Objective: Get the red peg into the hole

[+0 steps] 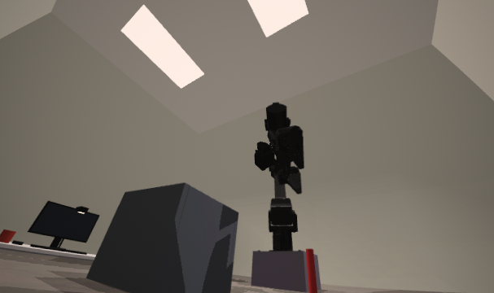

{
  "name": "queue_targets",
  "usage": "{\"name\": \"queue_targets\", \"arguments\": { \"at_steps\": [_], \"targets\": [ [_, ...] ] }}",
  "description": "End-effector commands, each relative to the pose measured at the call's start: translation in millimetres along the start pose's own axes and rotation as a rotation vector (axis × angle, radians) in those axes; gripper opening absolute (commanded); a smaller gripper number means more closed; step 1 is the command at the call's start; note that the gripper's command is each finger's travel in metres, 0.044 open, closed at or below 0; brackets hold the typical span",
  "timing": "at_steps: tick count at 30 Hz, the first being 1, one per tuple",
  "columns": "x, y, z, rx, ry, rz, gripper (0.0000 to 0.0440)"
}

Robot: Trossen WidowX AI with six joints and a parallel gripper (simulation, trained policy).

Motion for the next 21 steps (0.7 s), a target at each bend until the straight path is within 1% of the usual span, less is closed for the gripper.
{"name": "queue_targets", "arguments": {
  "at_steps": [1, 11, 21],
  "targets": [
    [-2, 5, -13, -0.008, 0.086, -0.094, 0.0440],
    [-6, 12, -43, -0.068, 0.232, -0.228, 0.0440],
    [-9, 11, -75, -0.147, 0.333, -0.256, 0.0440]
  ]
}}
Point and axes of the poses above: the point midway between the two fingers, 35 mm back from their tips, its own z axis back along the fingers, its own x axis across the jaws, y = z × x, the point moved 10 cm from there along z, back along the fingers, and after that the axes turned 2 degrees about -z, right-handed, at the moved point
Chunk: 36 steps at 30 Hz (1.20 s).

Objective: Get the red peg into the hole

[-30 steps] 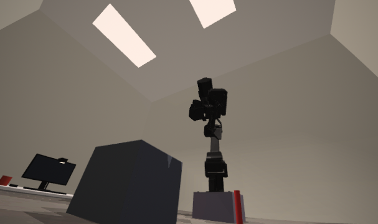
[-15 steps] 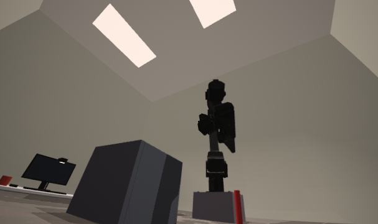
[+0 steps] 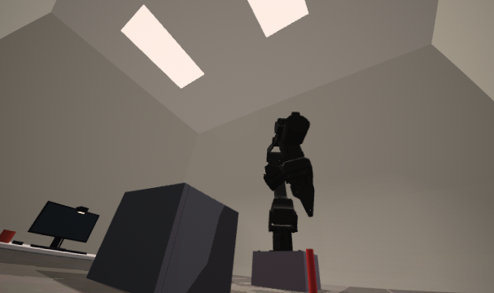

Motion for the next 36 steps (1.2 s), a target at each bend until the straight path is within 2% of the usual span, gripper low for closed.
{"name": "queue_targets", "arguments": {
  "at_steps": [1, 13, 29, 32, 36],
  "targets": [
    [3, 1, -15, -0.042, 0.036, -0.012, 0.0440],
    [11, -2, -55, -0.131, 0.079, 0.000, 0.0439],
    [17, -11, -105, -0.190, 0.053, -0.013, 0.0415],
    [18, -11, -113, -0.191, 0.045, -0.016, 0.0378],
    [22, -10, -122, -0.186, 0.036, -0.010, 0.0278]
  ]
}}
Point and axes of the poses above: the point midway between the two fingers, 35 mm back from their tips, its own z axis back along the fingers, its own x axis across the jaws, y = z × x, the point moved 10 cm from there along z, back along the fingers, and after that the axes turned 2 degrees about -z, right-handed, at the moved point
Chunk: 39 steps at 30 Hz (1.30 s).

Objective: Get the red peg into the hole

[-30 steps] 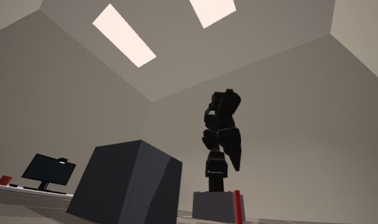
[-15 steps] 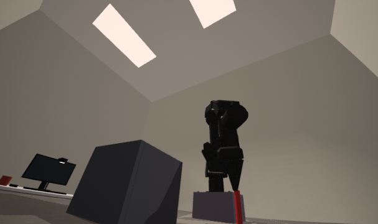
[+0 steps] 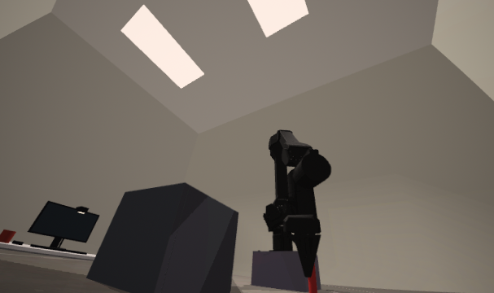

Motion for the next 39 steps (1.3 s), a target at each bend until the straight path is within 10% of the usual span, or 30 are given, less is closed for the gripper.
{"name": "queue_targets", "arguments": {
  "at_steps": [1, 12, 39],
  "targets": [
    [4, 2, -11, -0.002, -0.008, 0.000, 0.0254],
    [14, 11, -23, 0.020, -0.035, 0.054, 0.0001],
    [30, 18, 43, 0.151, -0.213, 0.009, 0.0000]
  ]
}}
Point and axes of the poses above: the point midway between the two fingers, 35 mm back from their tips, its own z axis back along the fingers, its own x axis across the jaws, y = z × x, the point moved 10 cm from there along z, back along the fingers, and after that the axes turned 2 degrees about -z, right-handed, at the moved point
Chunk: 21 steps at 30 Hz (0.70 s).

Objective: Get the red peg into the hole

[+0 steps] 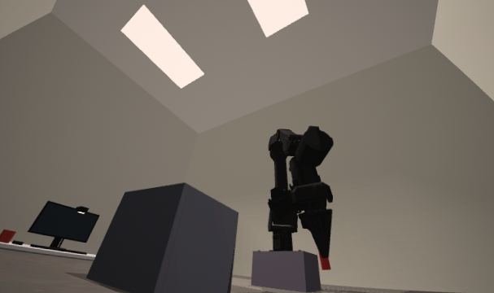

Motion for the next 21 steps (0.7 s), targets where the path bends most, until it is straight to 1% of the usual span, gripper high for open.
{"name": "queue_targets", "arguments": {
  "at_steps": [1, 12, 21],
  "targets": [
    [6, 2, 16, 0.026, -0.046, -0.003, 0.0000],
    [24, 0, 62, 0.045, -0.169, 0.021, 0.0000],
    [35, -15, 101, 0.015, -0.256, 0.038, 0.0000]
  ]
}}
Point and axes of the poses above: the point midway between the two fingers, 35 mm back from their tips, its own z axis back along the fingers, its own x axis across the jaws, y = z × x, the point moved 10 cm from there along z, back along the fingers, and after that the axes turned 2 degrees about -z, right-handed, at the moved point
